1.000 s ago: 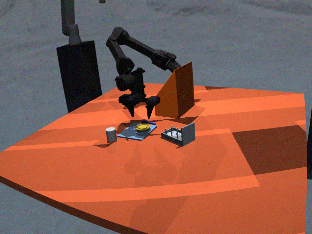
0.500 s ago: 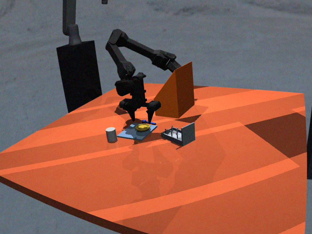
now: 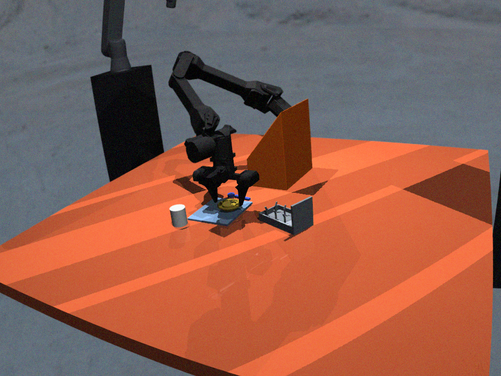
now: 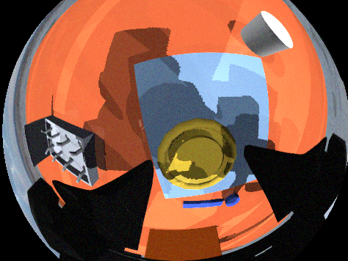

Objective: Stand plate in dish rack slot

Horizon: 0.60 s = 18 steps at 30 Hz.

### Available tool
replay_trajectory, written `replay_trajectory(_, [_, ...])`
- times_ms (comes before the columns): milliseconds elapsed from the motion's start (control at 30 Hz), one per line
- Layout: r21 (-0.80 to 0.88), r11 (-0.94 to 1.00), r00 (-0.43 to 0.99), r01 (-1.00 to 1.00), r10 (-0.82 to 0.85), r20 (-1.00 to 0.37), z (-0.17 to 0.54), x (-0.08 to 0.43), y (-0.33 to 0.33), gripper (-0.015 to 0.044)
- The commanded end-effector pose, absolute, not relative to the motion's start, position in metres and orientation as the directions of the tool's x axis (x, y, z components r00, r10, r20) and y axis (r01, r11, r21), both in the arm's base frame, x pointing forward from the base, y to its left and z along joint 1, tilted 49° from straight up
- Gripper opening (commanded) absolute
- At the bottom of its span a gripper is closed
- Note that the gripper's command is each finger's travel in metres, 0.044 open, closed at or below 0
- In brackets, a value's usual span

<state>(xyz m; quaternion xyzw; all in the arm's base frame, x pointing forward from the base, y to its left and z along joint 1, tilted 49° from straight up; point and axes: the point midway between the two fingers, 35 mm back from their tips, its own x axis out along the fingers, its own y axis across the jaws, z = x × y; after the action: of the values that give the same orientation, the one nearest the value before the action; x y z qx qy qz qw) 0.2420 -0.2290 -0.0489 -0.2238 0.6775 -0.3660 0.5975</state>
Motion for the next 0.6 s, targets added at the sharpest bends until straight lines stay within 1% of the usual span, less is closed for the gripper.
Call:
replay_trajectory(0, [-0.760,0.638,-0.185,0.127,-0.737,-0.650,-0.0543,0.2401,-0.2325,0.0400])
replay_trajectory(200, [-0.761,0.637,-0.185,0.126,-0.738,-0.649,-0.0586,0.2382,-0.2376,0.0400])
replay_trajectory(300, [-0.761,0.637,-0.185,0.126,-0.738,-0.649,-0.0586,0.2382,-0.2376,0.0380])
replay_trajectory(467, [-0.761,0.637,-0.185,0.126,-0.738,-0.649,-0.0586,0.2382,-0.2376,0.0379])
replay_trajectory(567, [-0.761,0.637,-0.185,0.126,-0.738,-0.649,-0.0586,0.2382,-0.2376,0.0359])
